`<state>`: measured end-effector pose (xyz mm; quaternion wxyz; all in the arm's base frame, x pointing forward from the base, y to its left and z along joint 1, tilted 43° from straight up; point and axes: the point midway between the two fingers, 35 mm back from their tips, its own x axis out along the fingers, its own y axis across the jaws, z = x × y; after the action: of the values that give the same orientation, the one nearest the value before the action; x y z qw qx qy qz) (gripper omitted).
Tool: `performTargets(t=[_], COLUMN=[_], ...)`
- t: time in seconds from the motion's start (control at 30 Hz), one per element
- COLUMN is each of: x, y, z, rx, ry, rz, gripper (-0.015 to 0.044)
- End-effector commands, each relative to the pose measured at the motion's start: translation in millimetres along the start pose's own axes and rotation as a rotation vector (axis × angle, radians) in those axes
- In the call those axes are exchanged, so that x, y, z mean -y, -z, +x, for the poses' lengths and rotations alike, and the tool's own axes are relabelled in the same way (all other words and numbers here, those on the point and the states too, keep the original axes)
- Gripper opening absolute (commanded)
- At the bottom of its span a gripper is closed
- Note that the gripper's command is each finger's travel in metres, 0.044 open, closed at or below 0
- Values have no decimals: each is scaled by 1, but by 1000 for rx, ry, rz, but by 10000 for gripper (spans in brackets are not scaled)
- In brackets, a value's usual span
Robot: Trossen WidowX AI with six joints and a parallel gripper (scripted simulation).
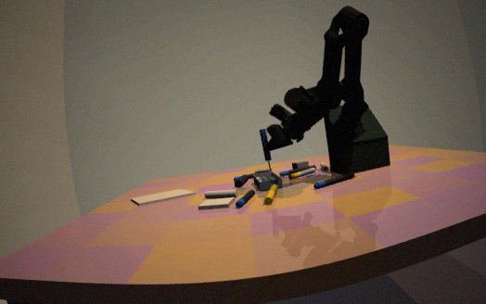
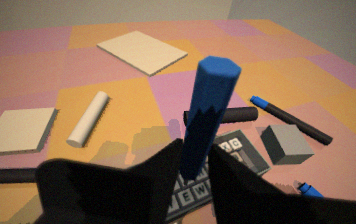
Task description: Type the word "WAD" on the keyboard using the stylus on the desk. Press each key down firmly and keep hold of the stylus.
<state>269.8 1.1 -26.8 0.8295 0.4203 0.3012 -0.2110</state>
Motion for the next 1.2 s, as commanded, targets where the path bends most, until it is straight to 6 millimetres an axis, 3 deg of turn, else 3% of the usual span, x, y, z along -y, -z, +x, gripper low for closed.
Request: performTargets(t=[0.0, 0.43, 1.03, 1.13, 1.17], x=[-12, -41, -40, -40, -40], y=[2, 12, 30, 31, 31], z=[-6, -30, -22, -21, -21], rx=[16, 53, 53, 53, 53], ry=[-1, -14, -16, -15, -15], rz=[4, 5, 5, 5, 5], gripper=[0, 0, 0, 79, 81])
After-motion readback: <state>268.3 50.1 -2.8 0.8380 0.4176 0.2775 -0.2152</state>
